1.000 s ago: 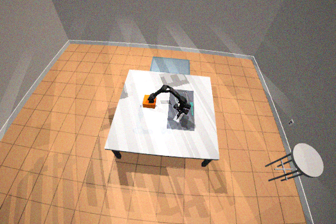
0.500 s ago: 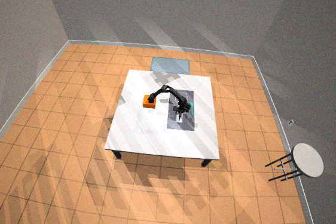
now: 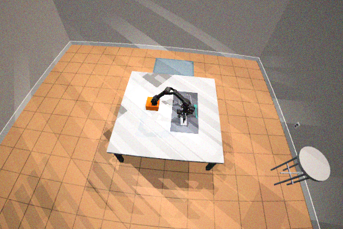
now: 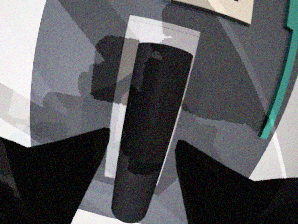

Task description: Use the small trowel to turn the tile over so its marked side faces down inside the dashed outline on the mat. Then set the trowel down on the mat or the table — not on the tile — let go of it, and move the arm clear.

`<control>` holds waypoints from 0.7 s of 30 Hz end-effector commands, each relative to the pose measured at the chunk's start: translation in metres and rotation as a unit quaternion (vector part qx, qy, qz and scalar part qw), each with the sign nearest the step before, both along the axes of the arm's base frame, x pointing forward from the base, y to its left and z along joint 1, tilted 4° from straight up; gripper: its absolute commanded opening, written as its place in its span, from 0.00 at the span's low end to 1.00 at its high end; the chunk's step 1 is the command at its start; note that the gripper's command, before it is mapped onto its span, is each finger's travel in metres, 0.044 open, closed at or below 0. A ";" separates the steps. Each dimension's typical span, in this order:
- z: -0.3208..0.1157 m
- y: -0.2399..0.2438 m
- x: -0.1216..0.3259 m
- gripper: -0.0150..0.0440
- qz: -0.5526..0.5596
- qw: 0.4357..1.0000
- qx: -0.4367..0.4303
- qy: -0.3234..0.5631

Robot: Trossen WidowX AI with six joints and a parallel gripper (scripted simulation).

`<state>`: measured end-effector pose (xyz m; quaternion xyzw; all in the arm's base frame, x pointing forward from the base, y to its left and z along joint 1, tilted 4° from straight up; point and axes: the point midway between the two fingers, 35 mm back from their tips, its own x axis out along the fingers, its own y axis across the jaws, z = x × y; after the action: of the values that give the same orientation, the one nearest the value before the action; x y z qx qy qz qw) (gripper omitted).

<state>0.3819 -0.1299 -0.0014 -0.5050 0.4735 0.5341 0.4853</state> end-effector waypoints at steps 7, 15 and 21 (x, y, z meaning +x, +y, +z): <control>-0.001 0.000 0.000 0.71 0.003 1.000 -0.002 0.001; -0.001 0.000 0.000 0.71 0.003 1.000 -0.002 0.001; 0.034 -0.001 -0.001 0.71 0.003 1.000 -0.002 0.001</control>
<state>0.3785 -0.1287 0.0064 -0.4977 0.4761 0.5420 0.4815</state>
